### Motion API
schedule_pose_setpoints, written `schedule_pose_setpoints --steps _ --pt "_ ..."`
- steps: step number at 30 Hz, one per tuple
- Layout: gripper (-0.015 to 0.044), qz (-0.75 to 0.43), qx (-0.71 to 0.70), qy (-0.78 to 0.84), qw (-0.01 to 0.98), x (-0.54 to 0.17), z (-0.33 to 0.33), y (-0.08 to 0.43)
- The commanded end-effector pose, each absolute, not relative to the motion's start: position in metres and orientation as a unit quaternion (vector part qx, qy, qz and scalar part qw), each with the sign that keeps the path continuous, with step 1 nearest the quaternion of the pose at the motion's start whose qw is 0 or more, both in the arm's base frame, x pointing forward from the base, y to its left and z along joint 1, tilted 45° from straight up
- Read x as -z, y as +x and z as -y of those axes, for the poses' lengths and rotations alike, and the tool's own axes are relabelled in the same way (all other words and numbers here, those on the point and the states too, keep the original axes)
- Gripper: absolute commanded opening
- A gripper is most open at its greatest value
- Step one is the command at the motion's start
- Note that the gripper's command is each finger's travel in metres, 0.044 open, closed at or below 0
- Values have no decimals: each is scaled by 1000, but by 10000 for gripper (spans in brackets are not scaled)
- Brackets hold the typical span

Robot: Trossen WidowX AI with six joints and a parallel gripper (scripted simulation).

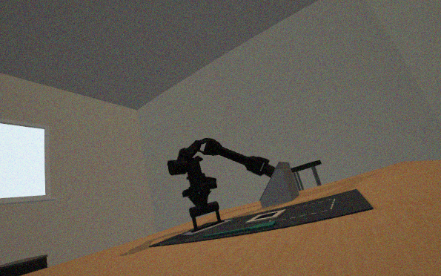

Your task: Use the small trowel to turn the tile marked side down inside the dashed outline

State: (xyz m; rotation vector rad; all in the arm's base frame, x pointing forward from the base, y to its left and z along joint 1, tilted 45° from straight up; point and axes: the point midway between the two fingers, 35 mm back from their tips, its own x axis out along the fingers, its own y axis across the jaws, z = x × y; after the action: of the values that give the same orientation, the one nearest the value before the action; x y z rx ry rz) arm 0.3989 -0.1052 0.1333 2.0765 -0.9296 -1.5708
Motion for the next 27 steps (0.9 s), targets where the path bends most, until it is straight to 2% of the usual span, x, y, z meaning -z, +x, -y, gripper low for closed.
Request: schedule_pose_setpoints --steps 1,23,27 --pt "130 349 545 746 157 -132 104 400" --pt "130 505 405 757 -90 -132 104 400" --pt "130 514 394 755 -107 -132 104 400"
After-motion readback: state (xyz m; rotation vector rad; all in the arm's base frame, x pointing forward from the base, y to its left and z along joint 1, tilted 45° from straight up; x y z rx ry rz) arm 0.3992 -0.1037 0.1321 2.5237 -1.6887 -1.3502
